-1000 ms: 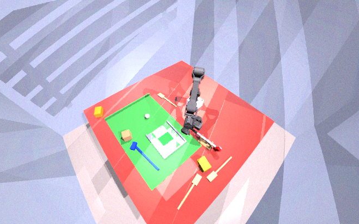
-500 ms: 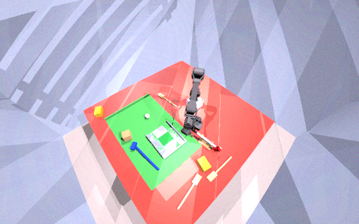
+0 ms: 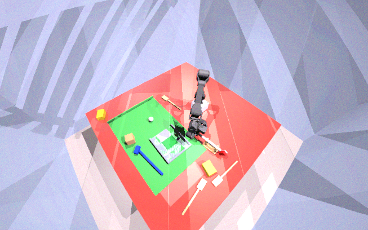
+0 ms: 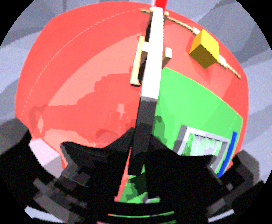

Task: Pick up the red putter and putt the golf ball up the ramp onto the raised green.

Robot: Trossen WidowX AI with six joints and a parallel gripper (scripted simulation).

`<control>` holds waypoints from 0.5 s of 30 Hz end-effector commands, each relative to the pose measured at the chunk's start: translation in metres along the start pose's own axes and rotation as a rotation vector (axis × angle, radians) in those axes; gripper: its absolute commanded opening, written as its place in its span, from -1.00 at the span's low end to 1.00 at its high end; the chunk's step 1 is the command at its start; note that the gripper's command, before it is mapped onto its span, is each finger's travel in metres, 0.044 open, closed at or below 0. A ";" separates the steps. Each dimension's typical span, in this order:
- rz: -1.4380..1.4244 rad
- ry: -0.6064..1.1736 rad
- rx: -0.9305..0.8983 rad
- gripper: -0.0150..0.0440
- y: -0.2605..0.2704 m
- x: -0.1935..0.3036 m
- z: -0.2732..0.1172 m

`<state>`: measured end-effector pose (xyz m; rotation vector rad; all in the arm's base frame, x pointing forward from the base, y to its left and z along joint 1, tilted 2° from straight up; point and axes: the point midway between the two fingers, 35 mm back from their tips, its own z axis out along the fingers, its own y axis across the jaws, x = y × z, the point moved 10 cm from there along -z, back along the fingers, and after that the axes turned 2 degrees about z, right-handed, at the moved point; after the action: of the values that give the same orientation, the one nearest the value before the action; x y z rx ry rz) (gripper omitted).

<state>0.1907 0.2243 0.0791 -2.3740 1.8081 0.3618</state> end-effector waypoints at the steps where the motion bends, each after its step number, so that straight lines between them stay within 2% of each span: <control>1: -0.002 -0.003 0.004 -0.49 -0.002 -0.004 -0.010; 15: -0.002 -0.002 0.004 -0.49 0.001 -0.026 -0.096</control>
<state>0.1948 0.2256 0.1584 -2.3775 1.8212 0.3496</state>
